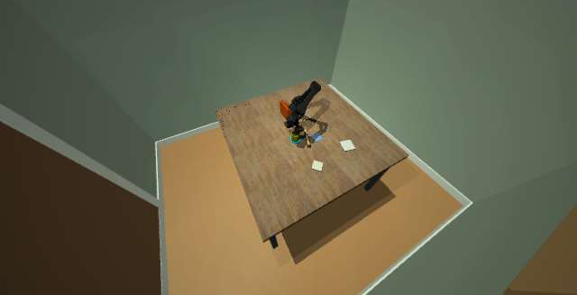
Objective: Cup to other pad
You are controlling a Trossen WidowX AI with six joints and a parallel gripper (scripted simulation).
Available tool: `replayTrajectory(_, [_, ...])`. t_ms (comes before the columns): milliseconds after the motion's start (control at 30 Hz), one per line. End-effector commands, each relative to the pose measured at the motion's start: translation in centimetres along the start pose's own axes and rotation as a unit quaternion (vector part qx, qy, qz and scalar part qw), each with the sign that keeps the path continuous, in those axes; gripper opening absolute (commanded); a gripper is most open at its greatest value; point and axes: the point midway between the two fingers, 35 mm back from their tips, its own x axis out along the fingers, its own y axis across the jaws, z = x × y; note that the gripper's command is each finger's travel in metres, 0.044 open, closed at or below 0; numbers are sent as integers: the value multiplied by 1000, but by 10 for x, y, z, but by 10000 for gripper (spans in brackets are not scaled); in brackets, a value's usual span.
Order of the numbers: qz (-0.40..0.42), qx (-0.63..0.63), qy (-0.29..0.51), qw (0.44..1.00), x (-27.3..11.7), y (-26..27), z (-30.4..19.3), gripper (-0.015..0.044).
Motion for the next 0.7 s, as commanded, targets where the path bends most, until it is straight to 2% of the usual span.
replayTrajectory(0, [1,-1,-2,1000,-9,1,1,440])
replayTrajectory(433, [2,-3,-5,1000,-62,1,-1,440])
replayTrajectory(667, [2,-1,-3,1000,-60,1,-1,440])
